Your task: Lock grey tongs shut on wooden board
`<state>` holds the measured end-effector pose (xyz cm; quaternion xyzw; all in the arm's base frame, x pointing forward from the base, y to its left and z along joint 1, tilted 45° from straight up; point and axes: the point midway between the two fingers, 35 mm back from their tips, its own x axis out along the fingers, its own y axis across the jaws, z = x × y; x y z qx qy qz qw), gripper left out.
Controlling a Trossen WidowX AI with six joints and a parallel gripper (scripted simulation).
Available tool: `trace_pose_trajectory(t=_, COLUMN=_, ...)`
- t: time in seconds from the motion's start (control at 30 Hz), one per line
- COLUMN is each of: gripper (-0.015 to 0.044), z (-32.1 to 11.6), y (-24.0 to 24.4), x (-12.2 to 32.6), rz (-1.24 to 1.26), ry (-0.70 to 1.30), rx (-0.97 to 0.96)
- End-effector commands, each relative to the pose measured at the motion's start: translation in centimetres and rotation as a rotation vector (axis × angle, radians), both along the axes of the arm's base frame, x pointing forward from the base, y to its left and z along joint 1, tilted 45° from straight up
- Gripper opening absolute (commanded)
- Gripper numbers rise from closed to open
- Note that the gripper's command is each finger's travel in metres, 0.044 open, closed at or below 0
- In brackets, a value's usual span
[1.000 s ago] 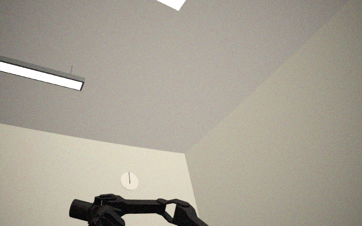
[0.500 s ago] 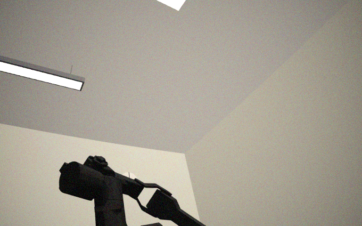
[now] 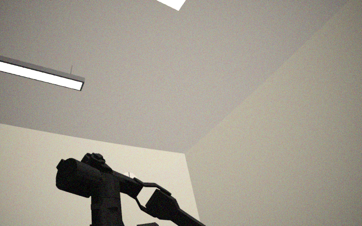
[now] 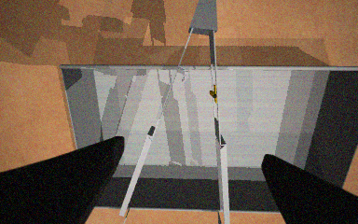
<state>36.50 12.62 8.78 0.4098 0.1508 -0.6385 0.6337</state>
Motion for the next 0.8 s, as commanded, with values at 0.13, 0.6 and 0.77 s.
trace_pose_trajectory(t=0.13, gripper=0.044, z=0.0, y=-0.1, x=0.3, rz=0.001, ry=-0.009, rx=0.001)
trace_pose_trajectory(t=0.6, gripper=0.044, z=-1.7, y=-1.5, x=0.9, rz=0.001, ry=-0.009, rx=0.002)
trace_pose_trajectory(t=0.77, gripper=0.044, z=-2.3, y=-2.0, x=1.0, rz=0.001, ry=-0.009, rx=0.003)
